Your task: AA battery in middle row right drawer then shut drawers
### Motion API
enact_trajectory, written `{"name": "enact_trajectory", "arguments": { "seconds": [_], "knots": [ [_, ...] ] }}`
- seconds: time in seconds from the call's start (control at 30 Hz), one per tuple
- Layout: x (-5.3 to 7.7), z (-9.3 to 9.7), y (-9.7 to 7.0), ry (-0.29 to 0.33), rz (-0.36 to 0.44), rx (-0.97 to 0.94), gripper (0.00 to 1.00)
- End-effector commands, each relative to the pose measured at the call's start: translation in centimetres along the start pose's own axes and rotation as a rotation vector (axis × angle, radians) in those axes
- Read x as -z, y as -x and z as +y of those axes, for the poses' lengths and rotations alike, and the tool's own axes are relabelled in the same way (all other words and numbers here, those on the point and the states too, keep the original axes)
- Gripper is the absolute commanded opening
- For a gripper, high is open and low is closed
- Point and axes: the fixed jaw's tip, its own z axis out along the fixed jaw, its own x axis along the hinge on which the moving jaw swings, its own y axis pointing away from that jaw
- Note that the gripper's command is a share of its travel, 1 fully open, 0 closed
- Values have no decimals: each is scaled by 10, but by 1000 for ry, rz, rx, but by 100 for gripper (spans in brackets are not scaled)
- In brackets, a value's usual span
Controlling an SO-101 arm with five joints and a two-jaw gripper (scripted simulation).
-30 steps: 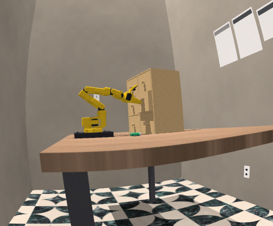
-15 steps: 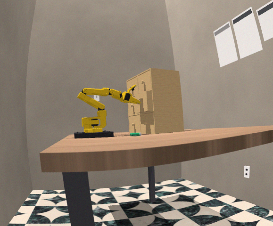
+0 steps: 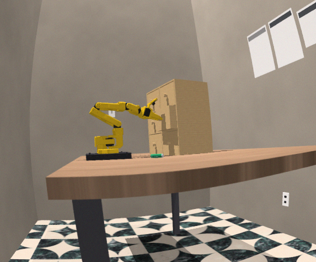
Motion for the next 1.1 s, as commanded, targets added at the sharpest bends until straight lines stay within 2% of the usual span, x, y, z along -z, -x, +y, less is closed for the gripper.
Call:
{"name": "enact_trajectory", "arguments": {
  "seconds": [0.0,0.5,1.07],
  "knots": [
    [2,0,1,2,-10,6,0],
    [10,0,-2,0,-10,6,0],
    [11,0,-2,0,-10,6,0]
  ]
}}
